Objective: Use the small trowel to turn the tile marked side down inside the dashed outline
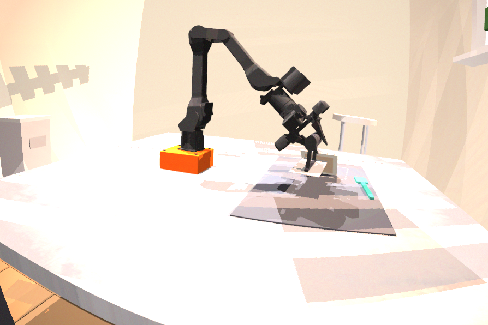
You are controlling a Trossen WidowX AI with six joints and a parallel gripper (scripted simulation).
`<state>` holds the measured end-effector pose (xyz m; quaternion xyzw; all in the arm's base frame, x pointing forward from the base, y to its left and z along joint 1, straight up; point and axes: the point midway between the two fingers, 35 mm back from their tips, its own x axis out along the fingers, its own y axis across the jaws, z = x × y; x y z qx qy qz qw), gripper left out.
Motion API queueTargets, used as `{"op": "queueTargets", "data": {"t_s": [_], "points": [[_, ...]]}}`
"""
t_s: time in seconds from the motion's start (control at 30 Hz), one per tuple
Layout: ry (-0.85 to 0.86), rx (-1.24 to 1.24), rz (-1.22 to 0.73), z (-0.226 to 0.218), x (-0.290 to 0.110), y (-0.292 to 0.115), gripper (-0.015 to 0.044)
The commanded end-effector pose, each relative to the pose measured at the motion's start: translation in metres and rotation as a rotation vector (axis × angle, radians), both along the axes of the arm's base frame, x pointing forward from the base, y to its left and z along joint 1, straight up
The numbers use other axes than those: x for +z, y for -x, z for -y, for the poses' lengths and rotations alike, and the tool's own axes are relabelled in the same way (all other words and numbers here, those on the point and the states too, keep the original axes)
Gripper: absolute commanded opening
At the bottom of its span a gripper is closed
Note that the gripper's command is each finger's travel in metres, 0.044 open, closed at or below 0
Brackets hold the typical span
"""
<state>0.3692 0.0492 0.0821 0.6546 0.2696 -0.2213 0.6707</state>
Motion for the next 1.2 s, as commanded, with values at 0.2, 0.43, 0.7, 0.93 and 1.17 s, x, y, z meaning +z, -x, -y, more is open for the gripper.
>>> {"op": "queueTargets", "data": {"t_s": [0.2,0.43,0.7,0.93,1.17], "points": [[-0.01,0.001,0.033,-0.026,0.019,-0.004,0.0],[-0.011,0.001,0.033,-0.043,0.019,-0.003,0.0],[-0.013,0.001,0.032,-0.062,0.015,-0.001,0.0],[-0.013,0.001,0.032,-0.064,0.014,-0.001,0.0],[-0.014,0.001,0.032,-0.074,0.009,-0.001,0.0]]}}
